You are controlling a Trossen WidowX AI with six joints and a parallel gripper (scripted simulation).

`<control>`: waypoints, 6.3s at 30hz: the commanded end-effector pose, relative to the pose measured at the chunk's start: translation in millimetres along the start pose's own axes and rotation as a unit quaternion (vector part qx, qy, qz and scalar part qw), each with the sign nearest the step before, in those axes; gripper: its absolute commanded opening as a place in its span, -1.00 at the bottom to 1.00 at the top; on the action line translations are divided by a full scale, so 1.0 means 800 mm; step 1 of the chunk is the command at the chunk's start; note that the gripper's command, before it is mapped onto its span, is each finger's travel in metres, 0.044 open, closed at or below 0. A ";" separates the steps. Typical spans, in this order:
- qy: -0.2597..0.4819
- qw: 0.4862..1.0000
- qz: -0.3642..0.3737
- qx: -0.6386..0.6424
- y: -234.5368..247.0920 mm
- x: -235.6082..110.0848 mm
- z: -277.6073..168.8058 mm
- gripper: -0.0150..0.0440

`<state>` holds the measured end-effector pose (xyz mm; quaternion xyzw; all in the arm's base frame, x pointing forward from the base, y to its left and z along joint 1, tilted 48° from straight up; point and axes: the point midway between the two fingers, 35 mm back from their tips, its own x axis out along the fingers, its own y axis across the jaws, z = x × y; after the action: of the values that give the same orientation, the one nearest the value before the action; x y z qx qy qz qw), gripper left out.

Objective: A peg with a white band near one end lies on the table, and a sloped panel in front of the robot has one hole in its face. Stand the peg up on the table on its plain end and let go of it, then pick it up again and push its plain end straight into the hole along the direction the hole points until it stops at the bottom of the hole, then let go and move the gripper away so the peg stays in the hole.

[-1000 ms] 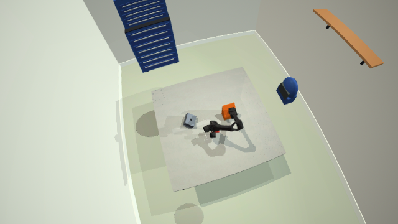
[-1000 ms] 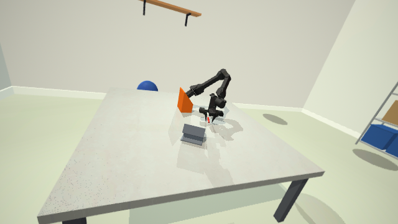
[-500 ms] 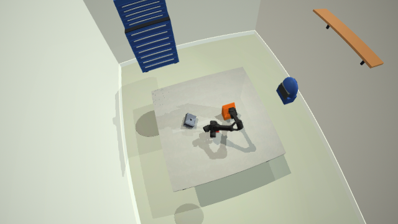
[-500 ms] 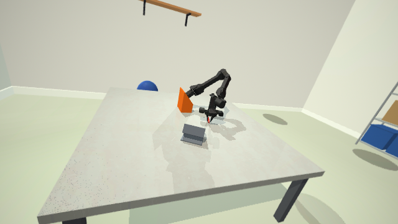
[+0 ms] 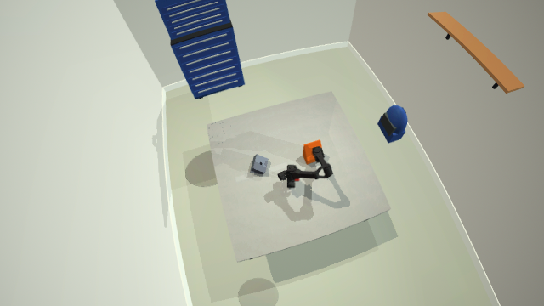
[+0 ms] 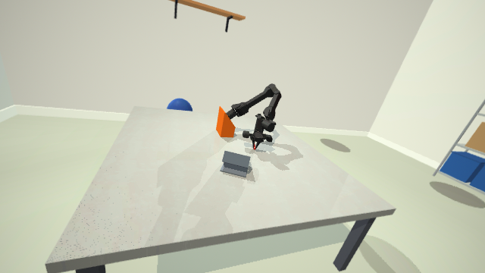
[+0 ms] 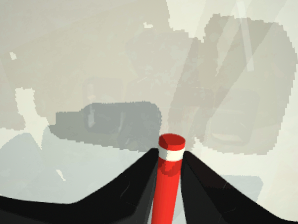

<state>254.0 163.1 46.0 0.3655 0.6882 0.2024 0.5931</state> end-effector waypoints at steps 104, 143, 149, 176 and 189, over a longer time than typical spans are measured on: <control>-0.447 0.894 -0.001 0.003 0.000 -0.051 -0.072 -0.32; -0.591 0.807 -0.002 0.004 -0.001 -0.050 -0.105 -0.32; -0.612 0.791 -0.002 0.004 -0.001 -0.049 -0.110 -0.32; -0.621 0.783 -0.003 0.002 -0.003 -0.042 -0.114 -0.32; -0.623 0.782 -0.004 0.001 -0.005 -0.042 -0.118 -0.32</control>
<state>164.2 149.0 86.7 0.4096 0.1697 -0.0729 0.8934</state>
